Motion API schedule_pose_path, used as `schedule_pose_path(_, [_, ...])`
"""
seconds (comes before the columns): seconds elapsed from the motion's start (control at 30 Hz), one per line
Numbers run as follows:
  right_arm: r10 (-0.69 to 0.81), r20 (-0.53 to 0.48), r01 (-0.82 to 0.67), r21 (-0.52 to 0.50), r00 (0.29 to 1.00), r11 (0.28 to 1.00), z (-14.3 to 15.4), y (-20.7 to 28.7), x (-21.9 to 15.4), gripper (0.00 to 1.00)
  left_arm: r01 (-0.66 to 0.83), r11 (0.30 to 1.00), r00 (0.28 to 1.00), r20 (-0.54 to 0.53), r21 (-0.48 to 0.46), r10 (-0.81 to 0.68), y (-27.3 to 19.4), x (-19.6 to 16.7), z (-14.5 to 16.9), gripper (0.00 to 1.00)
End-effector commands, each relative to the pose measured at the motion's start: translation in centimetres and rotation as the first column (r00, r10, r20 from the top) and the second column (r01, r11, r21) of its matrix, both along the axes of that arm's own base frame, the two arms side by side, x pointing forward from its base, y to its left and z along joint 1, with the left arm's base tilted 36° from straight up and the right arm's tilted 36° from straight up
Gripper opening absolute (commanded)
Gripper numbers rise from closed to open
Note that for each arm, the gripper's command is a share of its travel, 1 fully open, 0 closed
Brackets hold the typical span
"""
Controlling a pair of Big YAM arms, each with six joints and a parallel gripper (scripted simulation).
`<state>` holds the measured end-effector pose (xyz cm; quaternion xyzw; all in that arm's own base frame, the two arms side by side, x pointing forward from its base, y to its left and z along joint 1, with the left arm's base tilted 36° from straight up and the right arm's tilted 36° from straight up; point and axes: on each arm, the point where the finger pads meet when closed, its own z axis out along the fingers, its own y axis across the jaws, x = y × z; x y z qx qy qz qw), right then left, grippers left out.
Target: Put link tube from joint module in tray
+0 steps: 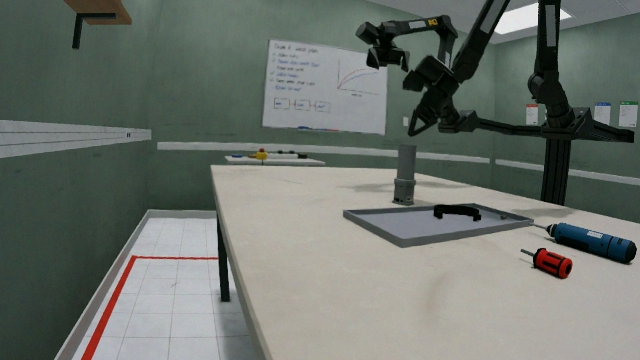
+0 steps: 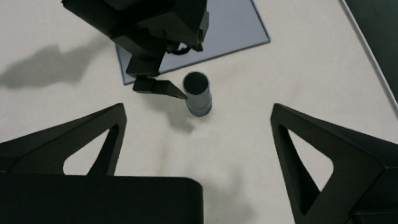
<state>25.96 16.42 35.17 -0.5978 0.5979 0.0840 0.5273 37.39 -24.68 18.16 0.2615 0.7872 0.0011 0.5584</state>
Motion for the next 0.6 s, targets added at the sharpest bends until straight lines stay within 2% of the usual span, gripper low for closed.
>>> schedule_pose_path(0.0, [0.001,0.04,-0.002,0.006,0.999,1.0,1.8,0.0,0.0,1.0,0.028,1.0,0.999,0.038,-0.005,-0.027,-1.0,0.2,0.0,0.76])
schedule_pose_path(0.13, [0.001,0.04,-0.002,0.006,0.999,1.0,1.8,0.0,0.0,1.0,0.037,0.997,0.994,0.1,-0.064,-0.03,-0.8,1.2,0.4,0.76])
schedule_pose_path(0.2, [0.001,0.04,-0.002,0.006,0.999,1.0,1.8,0.0,0.0,1.0,0.037,0.997,0.994,0.1,-0.064,-0.03,-0.8,1.2,0.4,0.76])
schedule_pose_path(0.43, [0.001,0.04,-0.002,0.006,0.999,1.0,1.8,0.0,0.0,1.0,0.098,0.983,0.974,0.219,-0.153,-0.062,-1.0,1.7,0.8,0.76])
schedule_pose_path(0.5, [0.001,0.04,-0.002,0.006,0.999,1.0,1.8,0.0,0.0,1.0,0.111,0.983,0.969,0.236,-0.149,-0.074,-0.8,1.6,0.1,0.76])
schedule_pose_path(0.57, [0.001,0.04,-0.002,0.006,0.999,1.0,1.8,0.0,0.0,1.0,0.111,0.988,0.971,0.225,-0.106,-0.085,0.1,1.1,-2.2,0.76])
